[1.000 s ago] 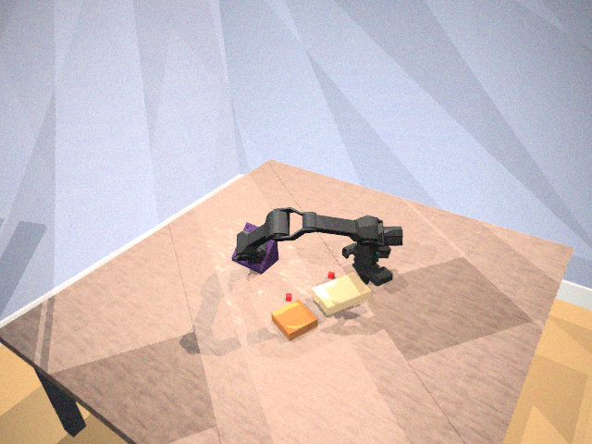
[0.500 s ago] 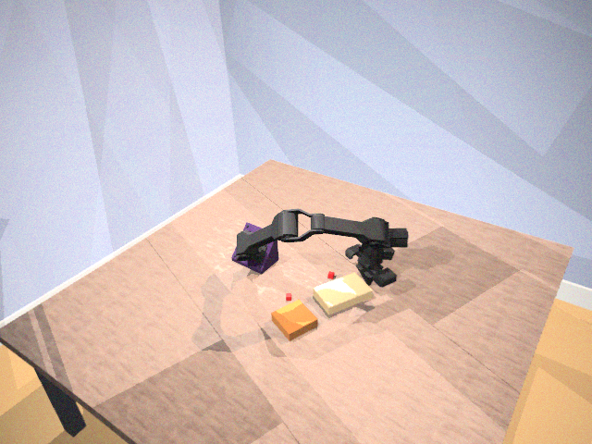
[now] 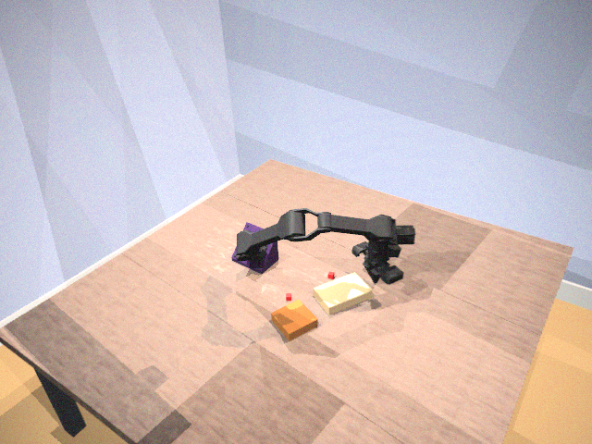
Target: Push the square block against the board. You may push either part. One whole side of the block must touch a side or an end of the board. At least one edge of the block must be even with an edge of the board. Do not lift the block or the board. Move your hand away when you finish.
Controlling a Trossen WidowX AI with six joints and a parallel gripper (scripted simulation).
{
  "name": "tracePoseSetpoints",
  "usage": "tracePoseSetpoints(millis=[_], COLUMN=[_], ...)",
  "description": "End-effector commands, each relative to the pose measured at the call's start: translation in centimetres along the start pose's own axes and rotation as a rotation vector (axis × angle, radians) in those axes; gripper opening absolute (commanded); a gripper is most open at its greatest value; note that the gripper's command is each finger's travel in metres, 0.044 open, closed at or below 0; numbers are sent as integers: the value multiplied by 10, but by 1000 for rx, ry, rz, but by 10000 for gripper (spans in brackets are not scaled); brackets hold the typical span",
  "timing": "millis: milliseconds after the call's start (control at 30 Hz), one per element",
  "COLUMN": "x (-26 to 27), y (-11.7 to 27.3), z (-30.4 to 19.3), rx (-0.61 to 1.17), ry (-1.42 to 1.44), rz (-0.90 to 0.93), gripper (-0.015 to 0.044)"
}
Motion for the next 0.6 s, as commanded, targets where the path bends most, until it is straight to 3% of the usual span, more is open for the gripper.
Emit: tracePoseSetpoints(millis=[0, 100, 267, 567], x=[-1, 0, -1, -23], y=[1, 2, 53, 55], z=[5, 5, 4, -21], rx=[-3, 0, -5, -1], ry=[-4, 0, -3, -45], rz=[2, 0, 3, 3], gripper=[0, 0, 0, 0])
Point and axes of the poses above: the point midway between the two fingers, 35 mm back from their tips, its own y axis back along the fingers, its own x axis across the jaws, z = x × y, the point moved 7 cm from there along y, back along the fingers, and after that the axes turned 5 degrees about y, right-handed, at the moved point
